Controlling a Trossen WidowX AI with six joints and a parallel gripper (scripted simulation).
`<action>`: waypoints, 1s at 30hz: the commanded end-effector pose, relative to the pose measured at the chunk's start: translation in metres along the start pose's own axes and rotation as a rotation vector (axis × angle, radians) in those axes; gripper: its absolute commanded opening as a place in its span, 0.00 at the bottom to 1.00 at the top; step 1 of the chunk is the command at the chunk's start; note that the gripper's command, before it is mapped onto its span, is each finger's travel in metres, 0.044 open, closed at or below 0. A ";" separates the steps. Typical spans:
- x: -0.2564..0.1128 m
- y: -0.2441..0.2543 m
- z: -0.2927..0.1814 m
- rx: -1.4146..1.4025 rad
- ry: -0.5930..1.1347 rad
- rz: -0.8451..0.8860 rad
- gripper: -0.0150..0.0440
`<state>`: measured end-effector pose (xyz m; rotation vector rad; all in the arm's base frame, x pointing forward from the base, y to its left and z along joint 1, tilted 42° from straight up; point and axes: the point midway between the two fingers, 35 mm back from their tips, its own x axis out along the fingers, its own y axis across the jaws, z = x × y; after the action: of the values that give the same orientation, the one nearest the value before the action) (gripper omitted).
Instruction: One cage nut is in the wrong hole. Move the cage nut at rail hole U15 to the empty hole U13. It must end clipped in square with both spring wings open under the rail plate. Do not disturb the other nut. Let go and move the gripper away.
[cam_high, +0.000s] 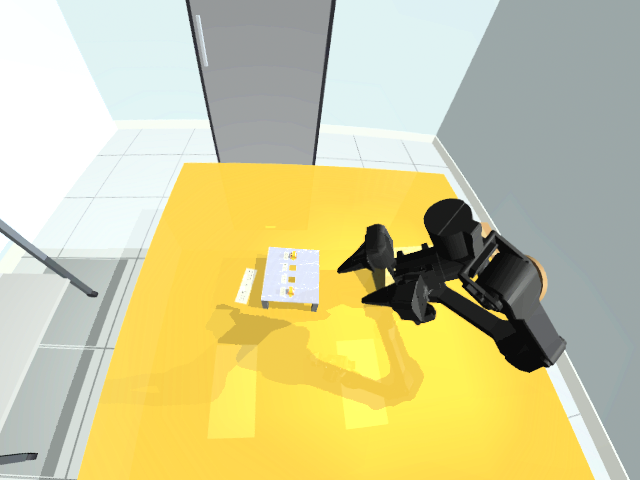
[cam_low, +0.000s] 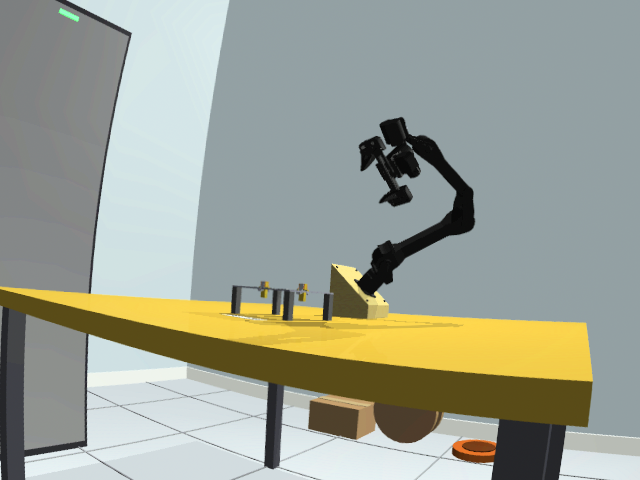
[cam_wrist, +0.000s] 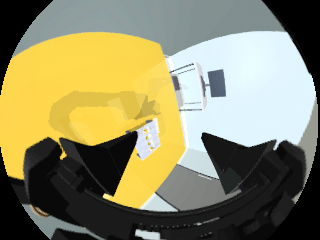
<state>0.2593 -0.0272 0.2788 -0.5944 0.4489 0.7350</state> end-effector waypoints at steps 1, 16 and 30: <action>0.024 -0.019 -0.022 -0.012 0.070 0.092 1.00; 0.148 -0.044 -0.137 -0.158 0.135 0.558 1.00; 0.226 -0.002 -0.218 -0.244 0.085 0.852 1.00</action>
<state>0.3701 -0.0613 -0.0081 -0.6385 0.7191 1.5920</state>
